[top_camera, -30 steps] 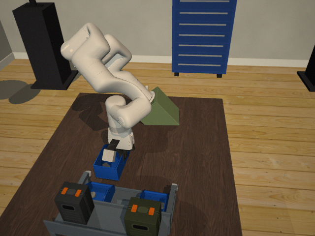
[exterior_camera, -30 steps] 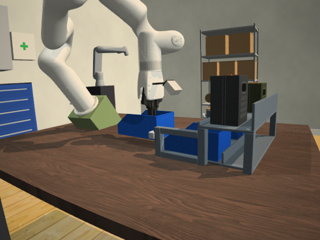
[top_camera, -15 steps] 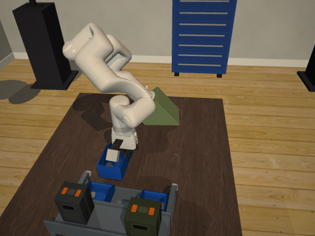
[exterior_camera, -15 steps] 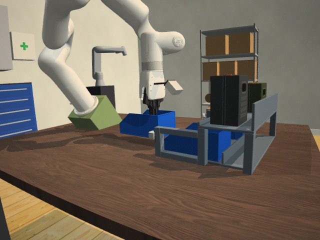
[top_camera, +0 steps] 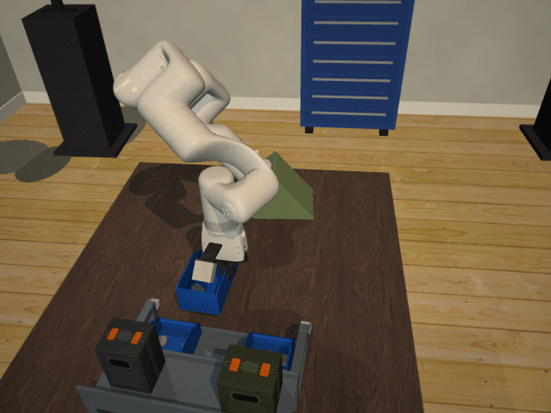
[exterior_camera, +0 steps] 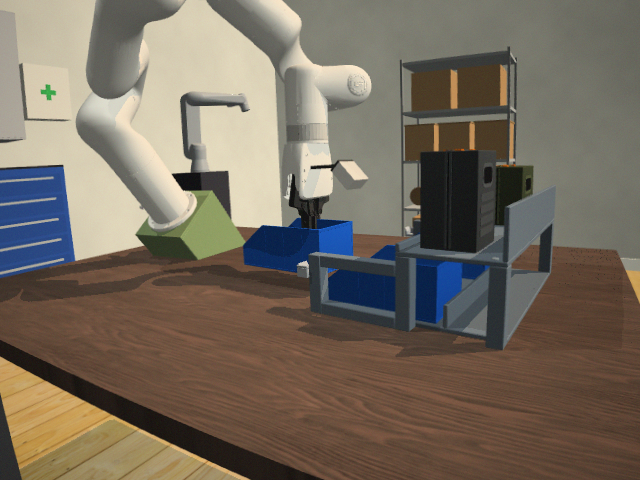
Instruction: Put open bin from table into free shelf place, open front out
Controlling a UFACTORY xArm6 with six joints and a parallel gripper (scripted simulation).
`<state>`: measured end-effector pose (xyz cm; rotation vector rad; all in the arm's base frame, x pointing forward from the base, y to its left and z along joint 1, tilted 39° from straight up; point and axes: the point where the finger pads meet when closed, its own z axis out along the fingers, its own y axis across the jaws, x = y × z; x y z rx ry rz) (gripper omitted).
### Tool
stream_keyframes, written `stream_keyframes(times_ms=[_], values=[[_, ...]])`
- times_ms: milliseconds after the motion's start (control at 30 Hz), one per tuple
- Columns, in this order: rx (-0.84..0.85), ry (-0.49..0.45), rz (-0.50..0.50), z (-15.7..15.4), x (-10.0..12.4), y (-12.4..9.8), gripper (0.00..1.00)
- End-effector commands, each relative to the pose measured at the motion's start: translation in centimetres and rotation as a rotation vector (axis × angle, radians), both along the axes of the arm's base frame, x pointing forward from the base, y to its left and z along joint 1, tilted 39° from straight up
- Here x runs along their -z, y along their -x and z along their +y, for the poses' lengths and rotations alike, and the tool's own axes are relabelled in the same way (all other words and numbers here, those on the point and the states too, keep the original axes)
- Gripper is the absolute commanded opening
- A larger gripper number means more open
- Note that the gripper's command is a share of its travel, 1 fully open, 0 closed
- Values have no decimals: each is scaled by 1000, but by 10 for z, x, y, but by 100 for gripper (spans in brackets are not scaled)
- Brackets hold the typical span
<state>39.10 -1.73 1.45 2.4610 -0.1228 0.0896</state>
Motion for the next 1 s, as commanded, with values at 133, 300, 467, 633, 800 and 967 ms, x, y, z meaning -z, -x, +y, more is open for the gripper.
stream_keyframes(times_ms=[133,300,467,633,800,967], values=[[-1,-1,-2,8,5,1,0],[-1,-1,-2,12,9,2,0],[-1,-1,-2,12,9,2,0],[-1,-1,-3,14,11,2,0],[-1,-1,-2,23,18,5,0],[-1,-1,-2,23,18,5,0]])
